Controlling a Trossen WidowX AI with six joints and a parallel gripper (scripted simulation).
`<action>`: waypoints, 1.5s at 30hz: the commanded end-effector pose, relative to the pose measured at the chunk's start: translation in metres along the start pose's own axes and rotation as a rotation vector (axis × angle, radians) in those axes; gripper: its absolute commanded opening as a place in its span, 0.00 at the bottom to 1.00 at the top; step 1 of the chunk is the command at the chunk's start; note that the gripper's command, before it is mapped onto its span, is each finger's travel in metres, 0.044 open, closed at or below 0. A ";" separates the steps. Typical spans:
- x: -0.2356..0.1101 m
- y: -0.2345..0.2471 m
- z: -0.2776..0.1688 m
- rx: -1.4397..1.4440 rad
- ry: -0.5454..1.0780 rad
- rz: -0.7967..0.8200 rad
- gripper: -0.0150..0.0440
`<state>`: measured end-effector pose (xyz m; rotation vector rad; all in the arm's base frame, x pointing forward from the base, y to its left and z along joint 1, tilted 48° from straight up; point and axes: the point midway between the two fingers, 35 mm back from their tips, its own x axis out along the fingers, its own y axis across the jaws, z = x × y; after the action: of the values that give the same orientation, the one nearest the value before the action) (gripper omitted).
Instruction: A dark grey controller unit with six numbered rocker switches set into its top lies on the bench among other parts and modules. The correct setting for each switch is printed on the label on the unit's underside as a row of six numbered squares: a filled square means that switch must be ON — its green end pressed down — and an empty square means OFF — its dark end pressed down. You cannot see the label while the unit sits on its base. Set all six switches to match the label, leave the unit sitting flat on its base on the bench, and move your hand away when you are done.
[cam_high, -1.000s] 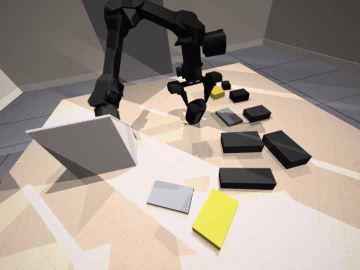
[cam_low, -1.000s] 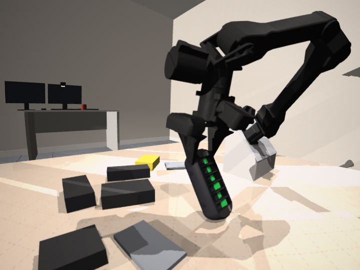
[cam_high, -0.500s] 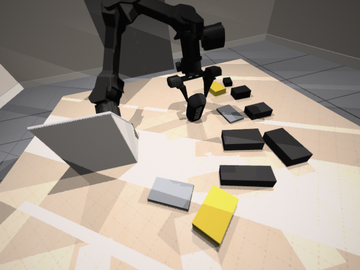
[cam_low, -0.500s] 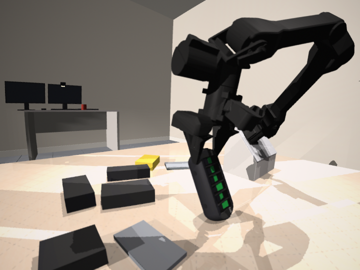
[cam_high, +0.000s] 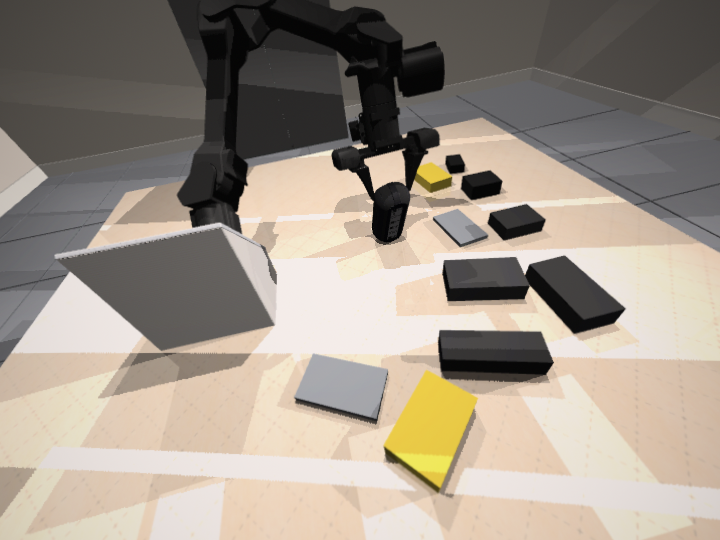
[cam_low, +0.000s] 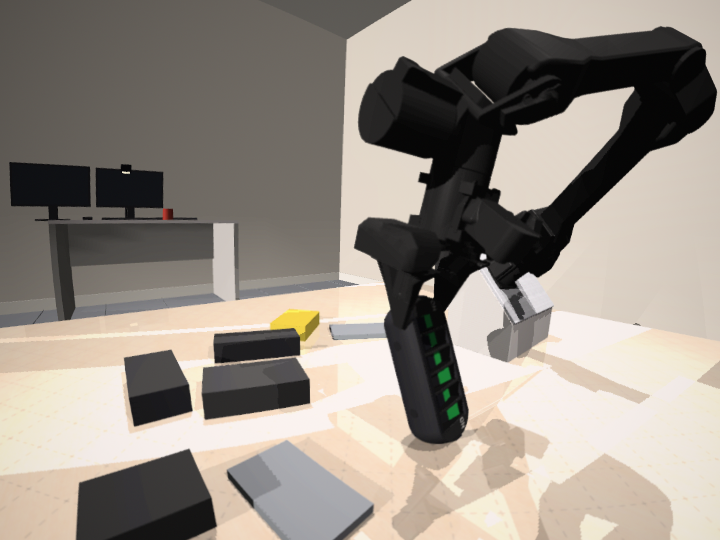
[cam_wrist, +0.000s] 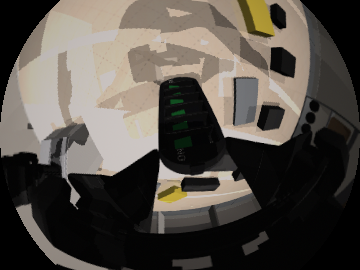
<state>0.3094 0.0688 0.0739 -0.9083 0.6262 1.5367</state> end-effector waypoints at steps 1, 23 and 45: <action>-0.002 0.000 0.008 -0.006 0.000 -0.003 0.82; -0.008 0.000 0.025 -0.006 -0.012 -0.003 0.82; -0.012 0.000 0.041 -0.006 -0.065 -0.003 0.83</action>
<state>0.3032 0.0891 0.1035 -0.8771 0.5906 1.5484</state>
